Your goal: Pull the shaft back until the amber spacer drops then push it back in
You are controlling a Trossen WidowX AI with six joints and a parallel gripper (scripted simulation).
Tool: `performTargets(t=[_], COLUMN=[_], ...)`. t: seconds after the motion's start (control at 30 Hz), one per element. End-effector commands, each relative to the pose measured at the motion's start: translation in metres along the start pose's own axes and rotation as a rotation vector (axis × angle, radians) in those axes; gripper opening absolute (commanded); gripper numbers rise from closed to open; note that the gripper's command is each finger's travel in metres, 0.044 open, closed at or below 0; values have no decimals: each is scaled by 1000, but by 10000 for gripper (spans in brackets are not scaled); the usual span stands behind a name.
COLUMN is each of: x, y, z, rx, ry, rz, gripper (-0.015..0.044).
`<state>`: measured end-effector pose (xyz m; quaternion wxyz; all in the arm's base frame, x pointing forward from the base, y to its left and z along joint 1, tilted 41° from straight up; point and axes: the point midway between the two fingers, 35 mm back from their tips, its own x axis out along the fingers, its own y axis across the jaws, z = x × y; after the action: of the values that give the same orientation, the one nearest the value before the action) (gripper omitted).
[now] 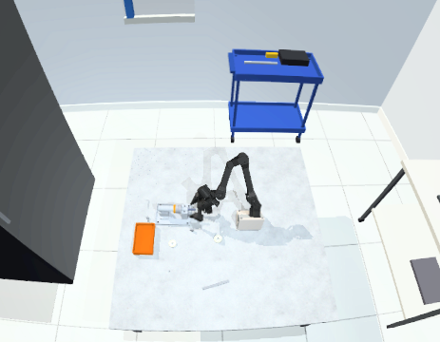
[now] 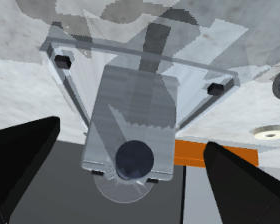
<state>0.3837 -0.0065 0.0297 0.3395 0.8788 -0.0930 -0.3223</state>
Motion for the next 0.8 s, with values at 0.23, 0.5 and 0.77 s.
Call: performTargets(t=[0.23,0.5,0.77], x=[10,9,9], y=[1,0,0], z=[0,1,1], rx=[-2,1,1], ry=[1,-2,-2], rz=[1,1,1], gripper=[440,230,40])
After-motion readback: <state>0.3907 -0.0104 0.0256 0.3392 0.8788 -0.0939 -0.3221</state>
